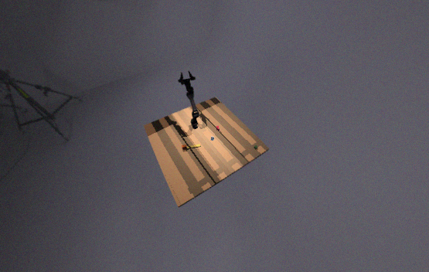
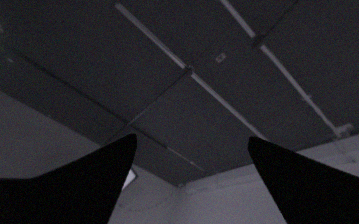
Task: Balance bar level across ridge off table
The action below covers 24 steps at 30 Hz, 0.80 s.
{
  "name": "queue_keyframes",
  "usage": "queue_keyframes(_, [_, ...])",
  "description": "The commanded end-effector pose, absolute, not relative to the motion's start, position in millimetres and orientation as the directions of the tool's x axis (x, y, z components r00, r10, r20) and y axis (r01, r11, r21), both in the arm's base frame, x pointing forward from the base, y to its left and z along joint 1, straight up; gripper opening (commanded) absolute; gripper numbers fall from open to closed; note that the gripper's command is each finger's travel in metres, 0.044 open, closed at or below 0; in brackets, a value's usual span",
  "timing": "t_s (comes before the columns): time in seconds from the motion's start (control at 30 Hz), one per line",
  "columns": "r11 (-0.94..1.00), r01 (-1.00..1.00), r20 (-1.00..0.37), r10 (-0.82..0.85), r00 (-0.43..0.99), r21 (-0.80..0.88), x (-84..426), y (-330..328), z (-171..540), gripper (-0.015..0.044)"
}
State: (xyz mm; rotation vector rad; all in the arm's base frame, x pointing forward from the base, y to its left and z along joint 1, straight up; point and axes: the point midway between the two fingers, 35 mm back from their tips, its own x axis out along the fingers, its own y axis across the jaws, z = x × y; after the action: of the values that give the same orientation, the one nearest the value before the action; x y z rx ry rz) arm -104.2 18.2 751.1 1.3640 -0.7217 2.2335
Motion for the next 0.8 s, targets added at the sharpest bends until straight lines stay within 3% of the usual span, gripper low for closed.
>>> queue_keyframes(0.0, [-0.773,-0.598,0.899,0.086,-0.429,-0.211,-105,18,751,0.0374])
queue_keyframes(0.1, [-0.744,-0.627,0.891,0.097,-0.443,-0.23,-110,22,748,0.0315])
queue_keyframes(0.77, [-0.482,-0.794,0.796,0.275,-0.539,-0.371,-154,78,723,0.0315])
